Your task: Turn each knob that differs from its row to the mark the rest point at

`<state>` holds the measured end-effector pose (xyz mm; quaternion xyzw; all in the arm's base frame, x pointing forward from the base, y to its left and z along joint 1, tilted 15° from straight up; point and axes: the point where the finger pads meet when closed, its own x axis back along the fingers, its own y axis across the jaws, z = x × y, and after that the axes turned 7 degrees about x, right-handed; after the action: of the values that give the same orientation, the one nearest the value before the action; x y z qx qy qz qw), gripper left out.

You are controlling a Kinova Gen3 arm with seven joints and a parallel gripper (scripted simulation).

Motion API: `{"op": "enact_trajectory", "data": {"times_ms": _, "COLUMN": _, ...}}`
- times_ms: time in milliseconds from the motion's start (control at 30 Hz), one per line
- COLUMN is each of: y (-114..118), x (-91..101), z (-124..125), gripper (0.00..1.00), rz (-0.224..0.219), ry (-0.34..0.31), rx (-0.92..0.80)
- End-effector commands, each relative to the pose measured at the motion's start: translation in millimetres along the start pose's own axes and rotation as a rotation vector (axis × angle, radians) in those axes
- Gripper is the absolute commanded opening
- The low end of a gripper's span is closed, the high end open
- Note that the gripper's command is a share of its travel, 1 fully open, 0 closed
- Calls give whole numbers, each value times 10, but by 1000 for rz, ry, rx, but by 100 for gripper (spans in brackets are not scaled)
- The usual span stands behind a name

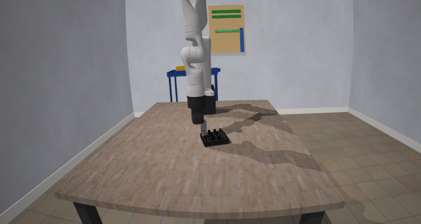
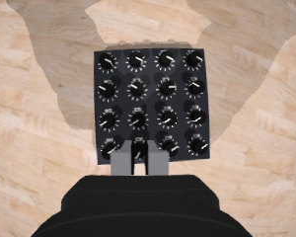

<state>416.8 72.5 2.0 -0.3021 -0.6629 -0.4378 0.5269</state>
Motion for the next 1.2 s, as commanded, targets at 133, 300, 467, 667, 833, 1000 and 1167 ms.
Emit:
{"op": "enact_trajectory", "data": {"times_ms": 133, "y": -17, "x": 2, "z": 25, "gripper": 30, "rz": 7, "ry": 4, "rx": 59}}
{"op": "enact_trajectory", "data": {"times_ms": 300, "y": -20, "x": 2, "z": 25, "gripper": 30, "rz": 7, "ry": 4, "rx": 66}}
{"op": "enact_trajectory", "data": {"times_ms": 467, "y": -22, "x": 2, "z": 26, "gripper": 30, "rz": 7, "ry": 4, "rx": 69}}
{"op": "enact_trajectory", "data": {"times_ms": 667, "y": -23, "x": 2, "z": 26, "gripper": 30, "rz": 8, "ry": 4, "rx": 69}}
{"op": "enact_trajectory", "data": {"times_ms": 833, "y": -23, "x": 2, "z": 26, "gripper": 30, "rz": 8, "ry": 4, "rx": 69}}
{"op": "enact_trajectory", "data": {"times_ms": 1000, "y": -23, "x": 2, "z": 26, "gripper": 46, "rz": 8, "ry": 4, "rx": 69}}
{"op": "enact_trajectory", "data": {"times_ms": 1167, "y": -12, "x": 2, "z": 18, "gripper": 46, "rz": 4, "ry": 2, "rx": 69}}
